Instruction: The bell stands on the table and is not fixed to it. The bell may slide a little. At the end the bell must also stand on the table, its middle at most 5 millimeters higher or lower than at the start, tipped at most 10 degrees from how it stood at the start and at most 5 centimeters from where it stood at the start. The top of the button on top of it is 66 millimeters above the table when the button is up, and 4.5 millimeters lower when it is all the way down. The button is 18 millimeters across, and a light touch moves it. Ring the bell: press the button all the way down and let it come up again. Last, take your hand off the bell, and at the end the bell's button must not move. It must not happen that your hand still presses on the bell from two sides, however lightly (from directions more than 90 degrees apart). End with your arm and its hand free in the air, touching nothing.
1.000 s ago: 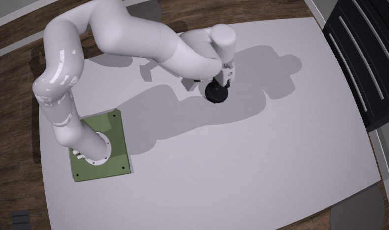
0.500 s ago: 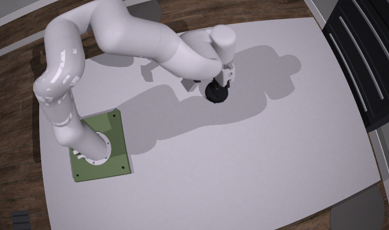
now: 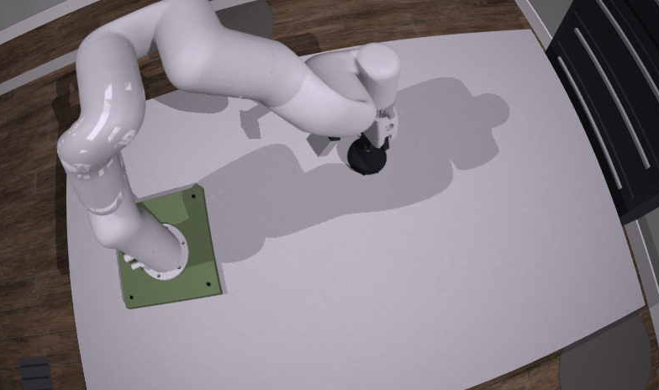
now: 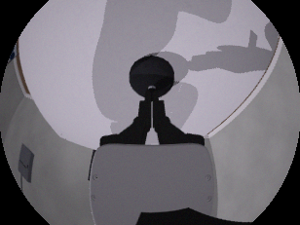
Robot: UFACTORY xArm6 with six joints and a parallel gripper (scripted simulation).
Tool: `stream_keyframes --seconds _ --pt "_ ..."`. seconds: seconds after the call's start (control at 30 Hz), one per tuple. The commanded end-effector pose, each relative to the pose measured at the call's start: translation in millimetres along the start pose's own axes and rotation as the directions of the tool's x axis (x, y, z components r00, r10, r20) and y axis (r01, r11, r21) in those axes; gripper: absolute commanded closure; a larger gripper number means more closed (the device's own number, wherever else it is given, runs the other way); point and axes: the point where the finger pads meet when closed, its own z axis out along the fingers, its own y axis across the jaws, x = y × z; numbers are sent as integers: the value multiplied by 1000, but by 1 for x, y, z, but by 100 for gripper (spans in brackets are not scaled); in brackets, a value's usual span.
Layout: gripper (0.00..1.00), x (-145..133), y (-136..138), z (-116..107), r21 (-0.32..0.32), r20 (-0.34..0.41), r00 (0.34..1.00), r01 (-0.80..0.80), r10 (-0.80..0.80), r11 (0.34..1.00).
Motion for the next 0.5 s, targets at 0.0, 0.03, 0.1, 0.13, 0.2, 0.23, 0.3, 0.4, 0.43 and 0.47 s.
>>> stream_keyframes --seconds 0.0,0.03,0.1,0.13,0.2,0.23,0.3,0.4,0.43,0.47 --pt "100 -1 0 2 0 4 1000 0 0 1000" --pt "100 -1 0 3 0 4 1000 0 0 1000" --pt "100 -1 0 5 0 4 1000 0 0 1000" --pt "100 -1 0 5 0 4 1000 0 0 1000" --pt "100 -1 0 5 0 4 1000 0 0 1000" --pt "100 -1 0 6 0 4 1000 0 0 1000" --pt "100 -1 0 6 0 4 1000 0 0 1000" --pt "100 -1 0 6 0 4 1000 0 0 1000" --pt "100 -1 0 6 0 4 1000 0 0 1000" --pt "100 -1 0 6 0 4 1000 0 0 1000"
